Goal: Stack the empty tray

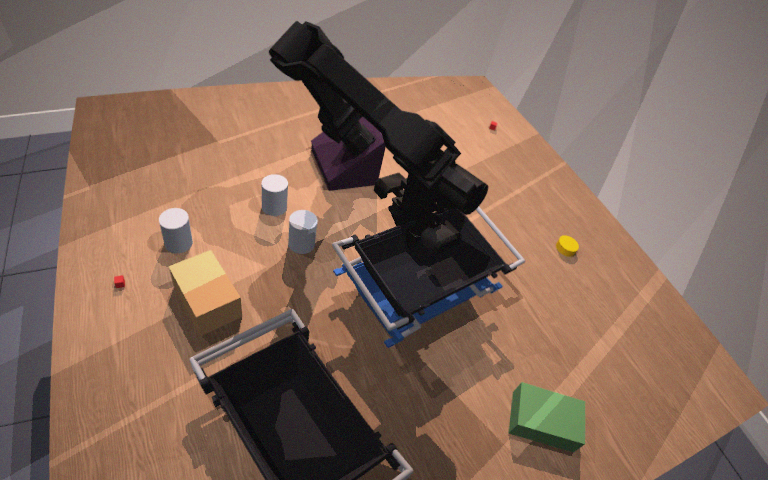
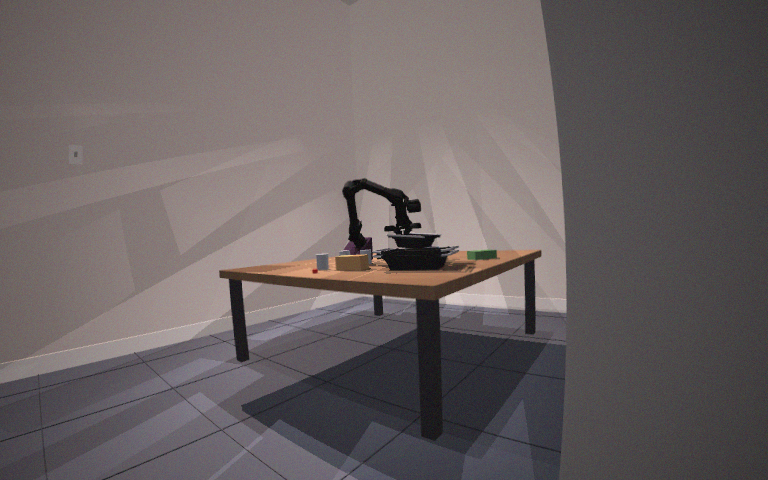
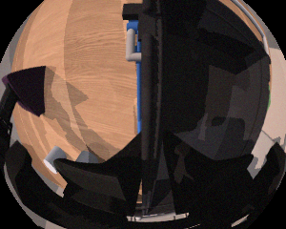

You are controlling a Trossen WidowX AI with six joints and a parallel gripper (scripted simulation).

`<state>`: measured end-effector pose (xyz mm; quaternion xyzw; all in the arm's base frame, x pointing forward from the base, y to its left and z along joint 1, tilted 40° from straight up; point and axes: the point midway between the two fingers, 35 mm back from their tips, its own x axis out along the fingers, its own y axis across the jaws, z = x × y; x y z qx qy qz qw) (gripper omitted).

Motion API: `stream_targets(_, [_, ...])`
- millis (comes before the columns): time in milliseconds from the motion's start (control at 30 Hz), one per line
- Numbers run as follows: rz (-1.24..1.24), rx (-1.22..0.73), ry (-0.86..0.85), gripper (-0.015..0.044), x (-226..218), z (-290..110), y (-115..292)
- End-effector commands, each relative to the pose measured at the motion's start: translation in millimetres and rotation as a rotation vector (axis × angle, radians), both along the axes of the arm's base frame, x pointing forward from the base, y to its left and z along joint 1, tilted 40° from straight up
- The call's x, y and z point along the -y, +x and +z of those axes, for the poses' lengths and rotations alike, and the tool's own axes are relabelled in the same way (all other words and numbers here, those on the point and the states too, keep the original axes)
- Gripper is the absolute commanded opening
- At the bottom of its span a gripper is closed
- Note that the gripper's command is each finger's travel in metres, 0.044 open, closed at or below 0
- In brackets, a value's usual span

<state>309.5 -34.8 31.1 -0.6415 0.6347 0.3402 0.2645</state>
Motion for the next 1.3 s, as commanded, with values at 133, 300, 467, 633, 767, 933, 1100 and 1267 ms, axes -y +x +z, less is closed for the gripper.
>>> stream_targets(133, [-0.023,-0.026,-0.005,0.0,8.0,-3.9,-6.8])
stream_targets(300, [-0.023,-0.026,-0.005,0.0044,8.0,-3.9,-6.8])
stream_targets(467, [-0.023,-0.026,-0.005,0.0117,8.0,-3.9,-6.8])
stream_targets(633, [-0.023,-0.026,-0.005,0.0191,8.0,-3.9,-6.8])
stream_targets(767, [-0.023,-0.026,-0.005,0.0249,8.0,-3.9,-6.8])
stream_targets(933, [-0.023,-0.026,-0.005,0.0323,8.0,-3.9,-6.8])
stream_targets(1100, [-0.023,-0.026,-0.005,0.0396,8.0,-3.9,-6.8])
stream_targets(1267, [-0.021,-0.023,-0.003,0.044,7.3,-3.2,-5.9])
